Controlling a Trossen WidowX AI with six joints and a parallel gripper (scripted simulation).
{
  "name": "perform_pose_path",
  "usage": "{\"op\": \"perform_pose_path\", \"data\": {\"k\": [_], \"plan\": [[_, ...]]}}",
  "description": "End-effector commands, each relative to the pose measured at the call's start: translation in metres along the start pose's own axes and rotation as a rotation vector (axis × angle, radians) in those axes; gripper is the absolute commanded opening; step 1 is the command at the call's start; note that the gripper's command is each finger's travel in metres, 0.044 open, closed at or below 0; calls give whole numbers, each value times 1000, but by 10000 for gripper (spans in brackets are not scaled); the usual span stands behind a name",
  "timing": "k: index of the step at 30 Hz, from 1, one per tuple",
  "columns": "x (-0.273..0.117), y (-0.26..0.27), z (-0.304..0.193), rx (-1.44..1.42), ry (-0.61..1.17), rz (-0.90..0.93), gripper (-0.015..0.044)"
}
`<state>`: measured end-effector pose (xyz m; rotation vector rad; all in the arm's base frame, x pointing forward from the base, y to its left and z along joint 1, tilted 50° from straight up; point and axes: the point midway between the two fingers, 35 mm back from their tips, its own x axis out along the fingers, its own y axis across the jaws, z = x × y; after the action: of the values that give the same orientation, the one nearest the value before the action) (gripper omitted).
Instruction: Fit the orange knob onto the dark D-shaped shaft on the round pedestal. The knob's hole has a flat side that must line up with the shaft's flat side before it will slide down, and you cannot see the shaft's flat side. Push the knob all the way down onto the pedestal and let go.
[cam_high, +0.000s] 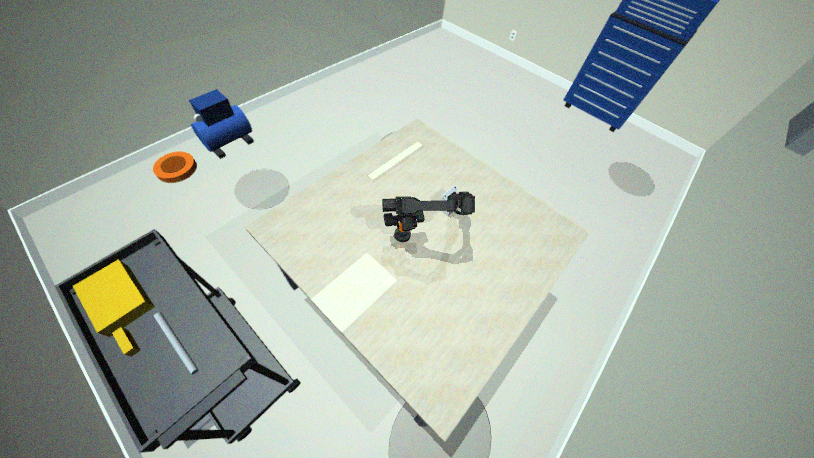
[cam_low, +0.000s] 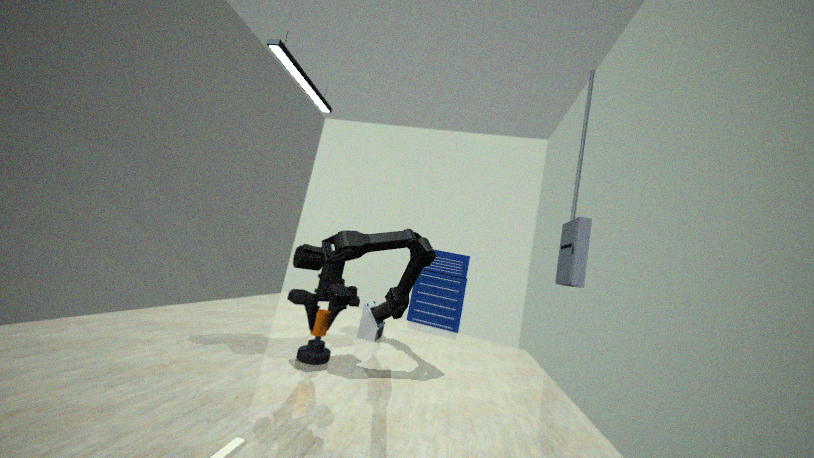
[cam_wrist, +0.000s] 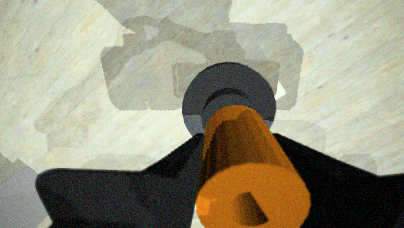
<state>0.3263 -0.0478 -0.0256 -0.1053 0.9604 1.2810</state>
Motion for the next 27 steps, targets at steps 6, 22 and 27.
{"op": "perform_pose_path", "data": {"k": [6, 22, 27], "plan": [[0, -1, 1, -1, 0, -9, 0], [-3, 2, -1, 0, 1, -9, 0], [-3, 1, -2, 0, 1, -9, 0]]}}
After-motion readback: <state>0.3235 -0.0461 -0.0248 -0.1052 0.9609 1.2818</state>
